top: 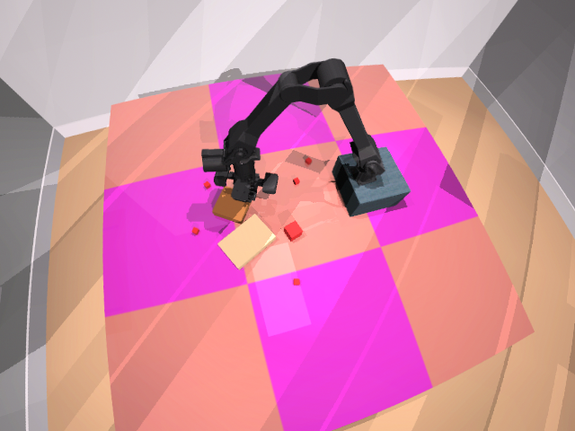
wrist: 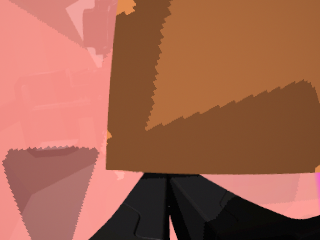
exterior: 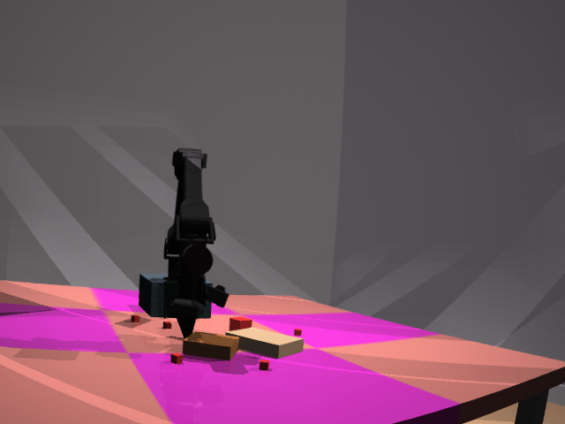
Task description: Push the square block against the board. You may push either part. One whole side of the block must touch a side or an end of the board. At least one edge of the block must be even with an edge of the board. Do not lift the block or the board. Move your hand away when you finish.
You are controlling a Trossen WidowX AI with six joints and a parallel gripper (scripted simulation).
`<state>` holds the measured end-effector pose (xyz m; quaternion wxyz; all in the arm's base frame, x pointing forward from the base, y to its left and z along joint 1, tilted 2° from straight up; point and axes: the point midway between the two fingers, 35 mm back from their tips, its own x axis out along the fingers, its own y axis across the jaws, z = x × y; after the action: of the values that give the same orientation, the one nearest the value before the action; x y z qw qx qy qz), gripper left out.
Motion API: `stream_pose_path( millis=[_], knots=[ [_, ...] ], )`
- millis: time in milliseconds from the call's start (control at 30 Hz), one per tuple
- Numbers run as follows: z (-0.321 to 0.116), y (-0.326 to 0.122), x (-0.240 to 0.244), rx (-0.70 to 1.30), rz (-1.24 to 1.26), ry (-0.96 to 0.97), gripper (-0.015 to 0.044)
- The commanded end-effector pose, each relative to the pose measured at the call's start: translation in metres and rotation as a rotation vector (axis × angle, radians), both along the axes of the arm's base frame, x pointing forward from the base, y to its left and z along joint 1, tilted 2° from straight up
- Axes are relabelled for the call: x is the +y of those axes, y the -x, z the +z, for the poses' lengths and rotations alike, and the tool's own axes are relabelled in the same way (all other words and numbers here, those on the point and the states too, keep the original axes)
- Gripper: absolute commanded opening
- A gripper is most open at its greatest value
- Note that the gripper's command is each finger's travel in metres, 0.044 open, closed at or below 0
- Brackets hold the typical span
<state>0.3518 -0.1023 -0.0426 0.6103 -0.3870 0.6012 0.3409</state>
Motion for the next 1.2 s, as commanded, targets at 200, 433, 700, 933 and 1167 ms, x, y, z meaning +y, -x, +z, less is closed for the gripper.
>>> stream_pose_path(
  millis=[200,433,700,933,1167],
  knots=[
    [-0.002,-0.006,0.008,0.004,-0.002,-0.004,0.0],
    [-0.002,-0.009,0.013,0.004,-0.002,-0.004,0.0],
    [-0.002,-0.014,0.018,0.003,-0.002,-0.005,0.0],
    [-0.002,-0.018,0.023,0.003,-0.002,-0.005,0.0],
    [-0.002,-0.022,0.027,0.003,-0.002,-0.005,0.0]
  ],
)
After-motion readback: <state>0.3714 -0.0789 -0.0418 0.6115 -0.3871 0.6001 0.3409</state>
